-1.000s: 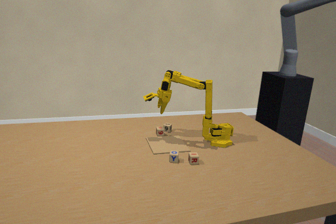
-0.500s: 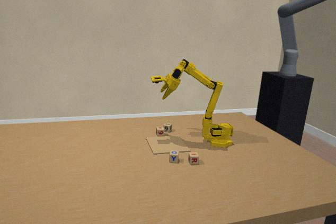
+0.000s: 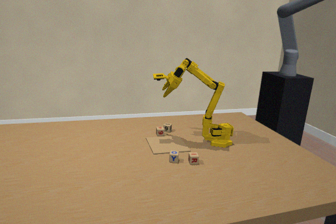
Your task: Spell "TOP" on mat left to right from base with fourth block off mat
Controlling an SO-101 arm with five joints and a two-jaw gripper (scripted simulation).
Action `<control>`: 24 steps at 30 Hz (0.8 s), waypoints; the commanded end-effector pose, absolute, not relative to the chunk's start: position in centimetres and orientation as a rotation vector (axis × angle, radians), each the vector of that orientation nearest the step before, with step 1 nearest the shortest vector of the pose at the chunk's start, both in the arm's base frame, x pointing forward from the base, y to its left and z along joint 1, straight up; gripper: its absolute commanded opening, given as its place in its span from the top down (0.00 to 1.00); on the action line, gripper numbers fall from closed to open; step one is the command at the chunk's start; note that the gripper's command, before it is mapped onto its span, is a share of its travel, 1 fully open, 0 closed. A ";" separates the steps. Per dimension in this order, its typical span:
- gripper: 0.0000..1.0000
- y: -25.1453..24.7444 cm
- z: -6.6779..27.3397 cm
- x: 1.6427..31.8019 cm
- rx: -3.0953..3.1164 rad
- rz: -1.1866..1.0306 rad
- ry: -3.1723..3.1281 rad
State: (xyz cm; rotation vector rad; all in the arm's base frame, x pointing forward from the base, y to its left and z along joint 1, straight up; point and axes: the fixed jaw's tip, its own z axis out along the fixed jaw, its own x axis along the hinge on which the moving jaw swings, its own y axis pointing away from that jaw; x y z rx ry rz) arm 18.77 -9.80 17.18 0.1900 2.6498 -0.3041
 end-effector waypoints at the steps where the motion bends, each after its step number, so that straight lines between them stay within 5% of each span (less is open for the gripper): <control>1: 0.65 -10.6 18.5 18.6 0.309 -0.338 2.548; 24: 0.65 -13.4 17.1 17.2 0.838 -0.287 2.416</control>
